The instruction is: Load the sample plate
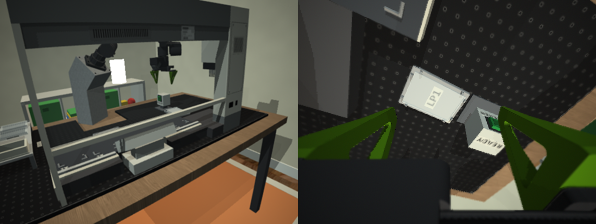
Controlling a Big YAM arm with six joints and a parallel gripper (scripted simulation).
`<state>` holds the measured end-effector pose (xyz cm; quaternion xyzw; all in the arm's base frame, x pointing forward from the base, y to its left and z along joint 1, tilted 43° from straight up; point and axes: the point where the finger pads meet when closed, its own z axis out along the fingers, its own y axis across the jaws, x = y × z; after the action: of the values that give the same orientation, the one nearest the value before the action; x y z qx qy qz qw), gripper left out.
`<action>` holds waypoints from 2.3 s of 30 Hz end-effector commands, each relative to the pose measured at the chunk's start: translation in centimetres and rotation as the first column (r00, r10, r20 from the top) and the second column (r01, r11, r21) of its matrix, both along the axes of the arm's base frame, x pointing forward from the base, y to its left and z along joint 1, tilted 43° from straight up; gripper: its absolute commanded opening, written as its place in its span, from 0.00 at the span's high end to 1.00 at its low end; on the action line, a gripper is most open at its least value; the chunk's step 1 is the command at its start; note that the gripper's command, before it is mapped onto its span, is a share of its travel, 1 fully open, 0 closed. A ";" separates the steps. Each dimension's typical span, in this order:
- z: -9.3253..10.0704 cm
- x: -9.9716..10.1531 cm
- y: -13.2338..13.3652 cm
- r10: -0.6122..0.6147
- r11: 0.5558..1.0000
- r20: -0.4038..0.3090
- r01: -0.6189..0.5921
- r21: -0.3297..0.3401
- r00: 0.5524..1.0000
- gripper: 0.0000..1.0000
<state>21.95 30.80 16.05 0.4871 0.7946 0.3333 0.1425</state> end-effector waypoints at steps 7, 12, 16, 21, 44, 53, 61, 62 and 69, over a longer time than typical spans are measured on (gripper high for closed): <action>1.1 -0.3 0.3 0.001 0.999 0.013 -0.002 0.044 1.000 0.00; 1.1 -0.3 0.3 0.001 0.999 0.013 -0.002 0.044 1.000 0.00; 1.1 -0.3 0.3 0.001 0.999 0.013 -0.002 0.044 1.000 0.00; 1.1 -0.3 0.3 0.001 0.999 0.013 -0.002 0.044 1.000 0.00; -2.4 1.8 -8.0 -0.145 0.979 -0.067 0.153 0.133 0.987 0.00; -3.0 2.0 -9.4 -0.172 0.971 -0.085 0.183 0.152 0.981 0.00; -3.0 1.7 -9.0 -0.157 0.974 -0.084 0.168 0.152 0.984 0.00; -3.0 1.7 -9.0 -0.157 0.974 -0.084 0.168 0.152 0.984 0.00; -3.0 1.7 -9.0 -0.157 0.974 -0.084 0.168 0.152 0.984 0.00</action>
<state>23.67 21.52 12.29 0.5725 0.7357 0.3469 0.1036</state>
